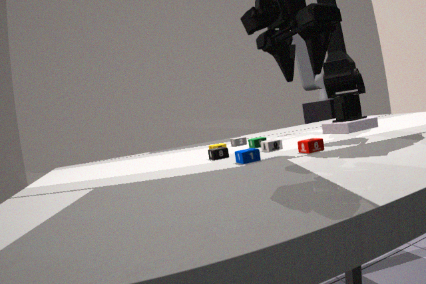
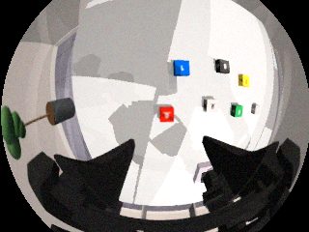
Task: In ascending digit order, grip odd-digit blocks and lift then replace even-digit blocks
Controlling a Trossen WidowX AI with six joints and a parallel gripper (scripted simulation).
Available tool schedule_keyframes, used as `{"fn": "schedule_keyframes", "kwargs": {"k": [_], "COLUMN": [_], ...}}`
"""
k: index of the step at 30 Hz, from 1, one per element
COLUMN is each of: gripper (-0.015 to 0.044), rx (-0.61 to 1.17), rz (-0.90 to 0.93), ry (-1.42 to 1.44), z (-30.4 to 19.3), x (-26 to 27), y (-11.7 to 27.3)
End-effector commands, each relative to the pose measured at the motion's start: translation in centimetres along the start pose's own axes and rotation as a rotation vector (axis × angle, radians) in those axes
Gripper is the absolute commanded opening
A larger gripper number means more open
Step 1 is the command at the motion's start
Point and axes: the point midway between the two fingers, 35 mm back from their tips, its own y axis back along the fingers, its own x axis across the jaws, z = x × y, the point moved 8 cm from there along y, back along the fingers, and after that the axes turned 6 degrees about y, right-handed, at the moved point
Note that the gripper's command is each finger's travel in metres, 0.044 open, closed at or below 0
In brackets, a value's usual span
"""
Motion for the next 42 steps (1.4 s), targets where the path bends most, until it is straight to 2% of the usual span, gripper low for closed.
{"fn": "schedule_keyframes", "kwargs": {"k": [1, 8, 16, 37, 39, 42], "gripper": [0.04, 0.04, 0.04, 0.04, 0.04, 0.04], "rx": [0.001, 0.0, -0.008, -0.009, -0.009, -0.009], "rz": [0.0, 0.0, -0.005, -0.006, -0.007, -0.011], "ry": [-0.006, -0.006, -0.006, -0.006, -0.006, -0.006], "z": [0.0, 0.9, 10.2, 10.4, 10.6, 10.7], "x": [0.1, -0.2, -5.9, -6.1, -7.1, -11.9], "y": [0.0, 0.1, 0.2, 0.2, 0.2, 0.2]}}
